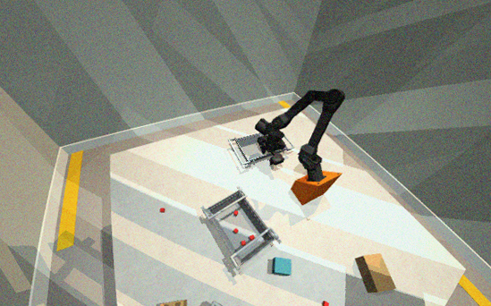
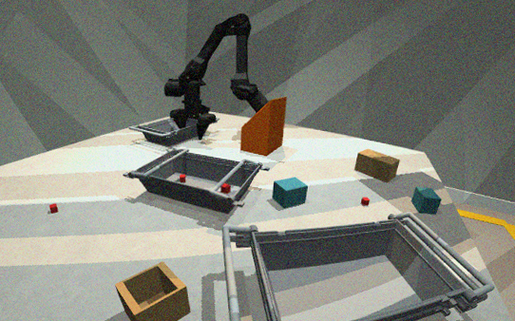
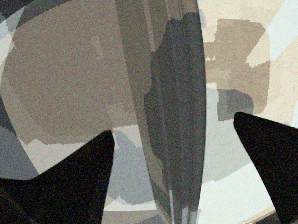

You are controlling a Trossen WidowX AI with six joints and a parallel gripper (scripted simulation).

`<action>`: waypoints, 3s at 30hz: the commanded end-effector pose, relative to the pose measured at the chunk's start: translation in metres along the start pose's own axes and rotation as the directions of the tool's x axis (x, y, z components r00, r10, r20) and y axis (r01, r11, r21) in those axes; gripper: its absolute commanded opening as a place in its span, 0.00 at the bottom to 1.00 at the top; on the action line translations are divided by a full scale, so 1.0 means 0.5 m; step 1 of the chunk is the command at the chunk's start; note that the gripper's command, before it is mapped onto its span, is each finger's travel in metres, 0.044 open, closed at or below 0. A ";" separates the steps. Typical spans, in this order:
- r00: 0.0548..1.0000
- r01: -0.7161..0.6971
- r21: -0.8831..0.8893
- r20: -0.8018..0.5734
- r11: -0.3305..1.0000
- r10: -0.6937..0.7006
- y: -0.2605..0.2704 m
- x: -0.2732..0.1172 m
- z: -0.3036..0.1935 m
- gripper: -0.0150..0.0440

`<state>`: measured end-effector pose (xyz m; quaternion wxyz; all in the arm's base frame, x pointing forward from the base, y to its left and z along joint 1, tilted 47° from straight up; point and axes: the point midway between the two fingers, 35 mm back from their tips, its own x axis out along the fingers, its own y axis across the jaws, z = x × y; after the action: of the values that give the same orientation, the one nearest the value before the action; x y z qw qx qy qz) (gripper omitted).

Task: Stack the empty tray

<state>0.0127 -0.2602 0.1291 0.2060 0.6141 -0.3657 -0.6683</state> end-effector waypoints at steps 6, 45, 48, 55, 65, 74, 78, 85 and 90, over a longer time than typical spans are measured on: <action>1.000 0.003 -0.004 -0.004 1.000 -0.003 -0.002 0.002 -0.001 0.73; 1.000 0.005 -0.003 -0.005 1.000 -0.005 0.000 -0.021 -0.006 0.25; 1.000 0.008 -0.002 -0.005 1.000 -0.008 0.002 -0.050 -0.010 0.25; 1.000 0.008 -0.002 -0.006 1.000 -0.008 0.001 -0.123 -0.008 0.25; 1.000 0.005 -0.002 -0.006 1.000 -0.005 -0.001 -0.159 0.000 0.25; 1.000 0.005 -0.002 -0.007 1.000 -0.005 0.011 -0.166 -0.004 0.25; 1.000 0.005 -0.002 -0.007 1.000 -0.005 0.037 -0.182 -0.011 0.25; 1.000 0.004 -0.001 -0.008 1.000 -0.004 0.085 -0.213 -0.024 0.25; 1.000 0.003 0.000 -0.008 1.000 -0.003 0.114 -0.230 -0.033 0.25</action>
<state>0.0359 -0.2153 0.2325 0.2015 0.6182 -0.3521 -0.6732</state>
